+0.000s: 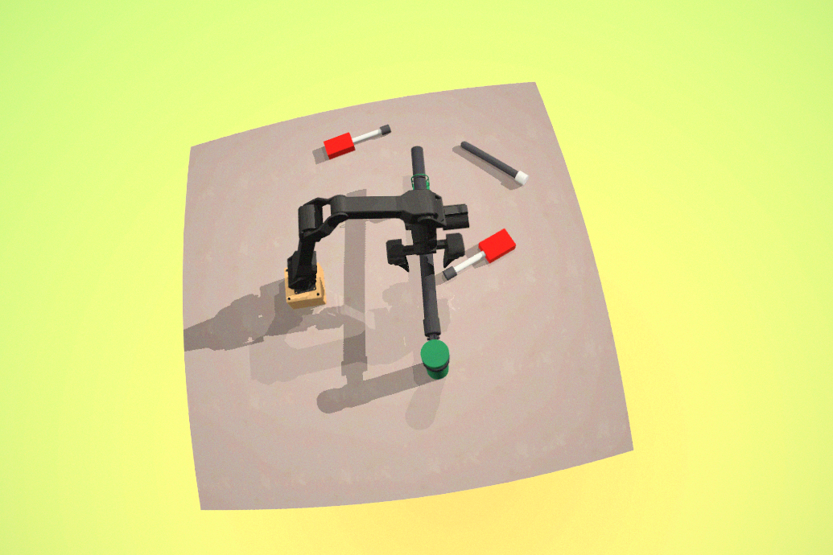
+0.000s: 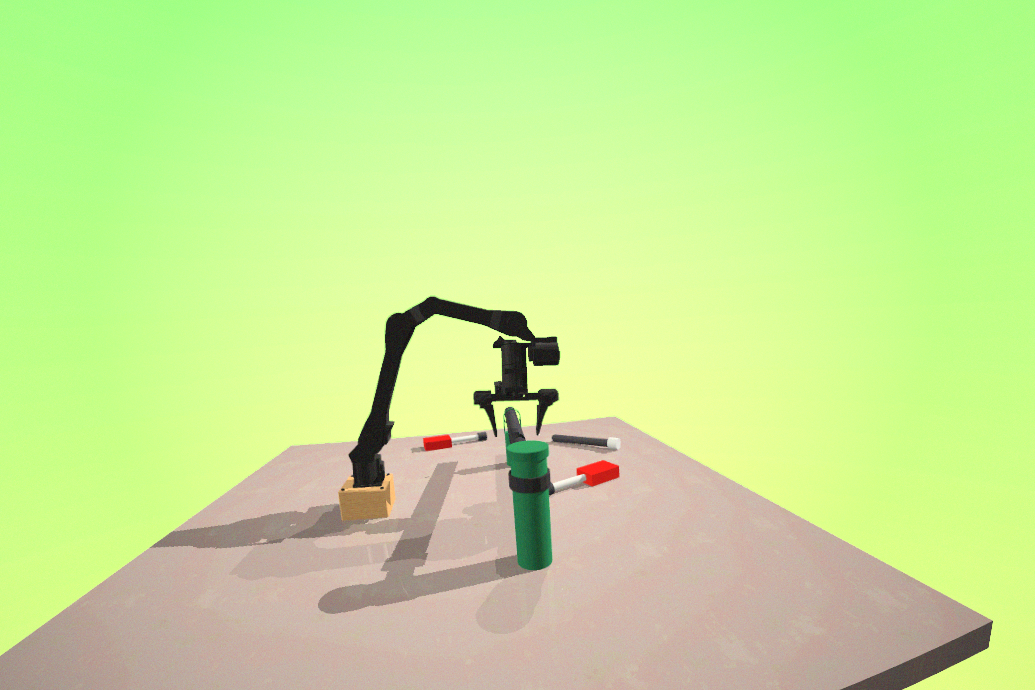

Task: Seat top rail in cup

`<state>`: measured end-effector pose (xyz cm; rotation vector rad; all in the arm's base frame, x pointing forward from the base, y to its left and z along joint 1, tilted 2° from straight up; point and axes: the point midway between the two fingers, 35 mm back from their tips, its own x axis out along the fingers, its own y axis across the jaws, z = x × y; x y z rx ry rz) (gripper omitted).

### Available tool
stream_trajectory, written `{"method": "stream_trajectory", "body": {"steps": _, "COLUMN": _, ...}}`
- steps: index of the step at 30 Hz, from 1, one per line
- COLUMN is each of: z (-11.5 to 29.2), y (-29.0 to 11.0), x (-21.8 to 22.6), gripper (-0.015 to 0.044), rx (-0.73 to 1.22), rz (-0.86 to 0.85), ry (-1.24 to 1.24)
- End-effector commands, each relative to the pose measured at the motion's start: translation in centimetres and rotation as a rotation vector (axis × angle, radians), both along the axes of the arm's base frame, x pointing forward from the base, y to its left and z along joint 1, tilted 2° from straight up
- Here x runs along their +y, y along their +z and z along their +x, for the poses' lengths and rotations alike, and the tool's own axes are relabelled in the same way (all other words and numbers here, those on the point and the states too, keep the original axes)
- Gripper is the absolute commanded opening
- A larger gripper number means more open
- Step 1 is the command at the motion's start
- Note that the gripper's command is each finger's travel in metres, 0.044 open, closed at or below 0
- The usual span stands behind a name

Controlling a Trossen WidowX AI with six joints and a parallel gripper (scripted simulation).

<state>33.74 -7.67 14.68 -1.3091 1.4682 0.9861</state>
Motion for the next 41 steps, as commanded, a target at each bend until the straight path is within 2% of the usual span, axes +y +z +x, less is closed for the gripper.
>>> {"method": "stream_trajectory", "body": {"steps": 1, "z": 0.0, "y": 1.0, "x": 0.3, "gripper": 0.044, "rx": -0.002, "rz": 0.0, "ry": 0.001}}
{"method": "stream_trajectory", "body": {"steps": 7, "z": -0.3, "y": 4.6, "x": 1.3, "gripper": 0.044, "rx": -0.001, "rz": 0.001, "ry": 0.001}}
{"method": "stream_trajectory", "body": {"steps": 41, "z": -0.3, "y": 4.6, "x": 1.3, "gripper": 0.044, "rx": -0.001, "rz": 0.001, "ry": 0.001}}
